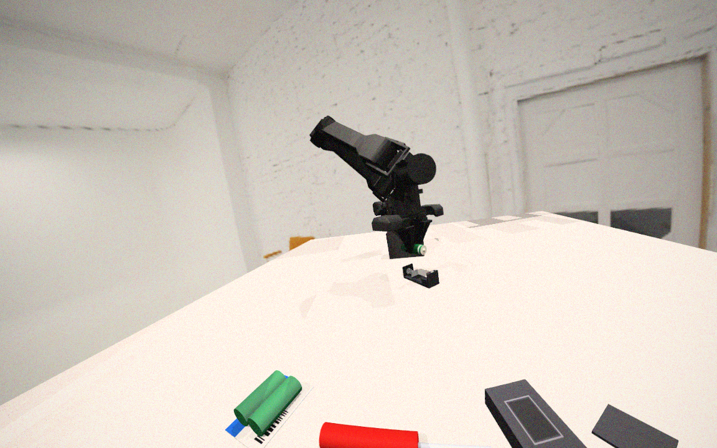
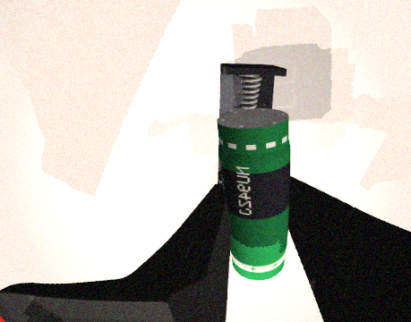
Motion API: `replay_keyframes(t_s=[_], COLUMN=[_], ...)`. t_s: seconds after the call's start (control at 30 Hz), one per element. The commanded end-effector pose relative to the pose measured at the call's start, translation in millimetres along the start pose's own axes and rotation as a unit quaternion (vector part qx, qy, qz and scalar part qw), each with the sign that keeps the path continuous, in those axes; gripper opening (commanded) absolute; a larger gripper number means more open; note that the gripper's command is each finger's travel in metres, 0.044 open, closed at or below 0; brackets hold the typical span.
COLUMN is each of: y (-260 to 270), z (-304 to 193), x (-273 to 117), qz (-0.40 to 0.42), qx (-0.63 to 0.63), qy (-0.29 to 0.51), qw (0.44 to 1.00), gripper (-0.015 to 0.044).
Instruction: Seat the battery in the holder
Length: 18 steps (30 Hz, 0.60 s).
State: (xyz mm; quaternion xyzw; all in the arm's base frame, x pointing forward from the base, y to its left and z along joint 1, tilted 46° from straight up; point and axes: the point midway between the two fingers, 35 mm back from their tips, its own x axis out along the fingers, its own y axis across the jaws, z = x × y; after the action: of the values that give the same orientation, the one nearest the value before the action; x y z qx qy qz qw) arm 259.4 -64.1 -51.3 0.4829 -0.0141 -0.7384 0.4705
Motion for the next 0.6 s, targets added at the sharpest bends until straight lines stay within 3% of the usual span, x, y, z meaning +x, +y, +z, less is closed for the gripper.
replay_keyframes(t_s=[0.0,0.57], y=[-4,-7], z=[-7,-12], x=[-4,15], qz=[-0.001,-0.007], qx=[0.068,0.068], qy=[0.004,0.053], qw=[0.998,0.996], gripper=[0.0076,0.0076])
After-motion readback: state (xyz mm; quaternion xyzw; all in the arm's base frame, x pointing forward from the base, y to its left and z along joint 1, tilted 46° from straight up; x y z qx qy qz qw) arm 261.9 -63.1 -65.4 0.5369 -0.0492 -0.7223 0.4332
